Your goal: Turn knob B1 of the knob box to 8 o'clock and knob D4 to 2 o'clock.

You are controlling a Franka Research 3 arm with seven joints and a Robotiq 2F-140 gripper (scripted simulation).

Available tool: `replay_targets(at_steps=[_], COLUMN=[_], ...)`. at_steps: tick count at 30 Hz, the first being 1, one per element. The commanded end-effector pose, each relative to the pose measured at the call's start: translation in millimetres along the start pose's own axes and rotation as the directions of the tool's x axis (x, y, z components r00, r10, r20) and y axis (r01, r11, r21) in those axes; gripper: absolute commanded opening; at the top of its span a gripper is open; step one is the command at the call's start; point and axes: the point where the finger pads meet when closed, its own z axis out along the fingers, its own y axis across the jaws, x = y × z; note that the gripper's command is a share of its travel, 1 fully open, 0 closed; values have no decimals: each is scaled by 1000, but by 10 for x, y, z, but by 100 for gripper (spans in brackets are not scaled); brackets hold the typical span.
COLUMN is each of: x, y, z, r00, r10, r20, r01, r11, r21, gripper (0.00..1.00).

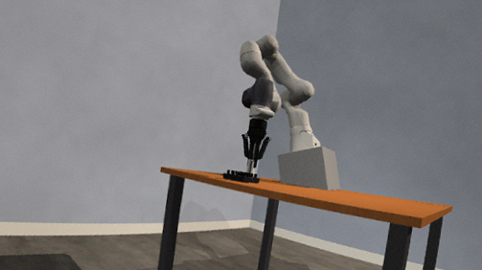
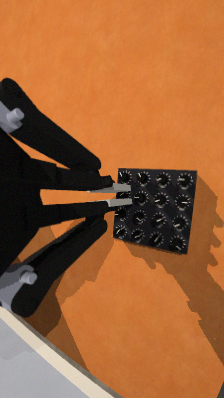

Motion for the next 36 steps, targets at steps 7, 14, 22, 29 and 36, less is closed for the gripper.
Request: replay_targets(at_steps=[7,14,22,29,36], x=[8,8,8,8,8], y=[-1,-1,-1,-1,-1], z=[2,2,2,2,2], r00=[971,942,903,849,791], r10=[-237,-337,-429,-528,-612], r20=[6,5,4,3,2], r01=[237,337,429,528,612], r11=[971,942,903,849,791], r21=[8,9,9,10,10], gripper=[5,5,5,5,5])
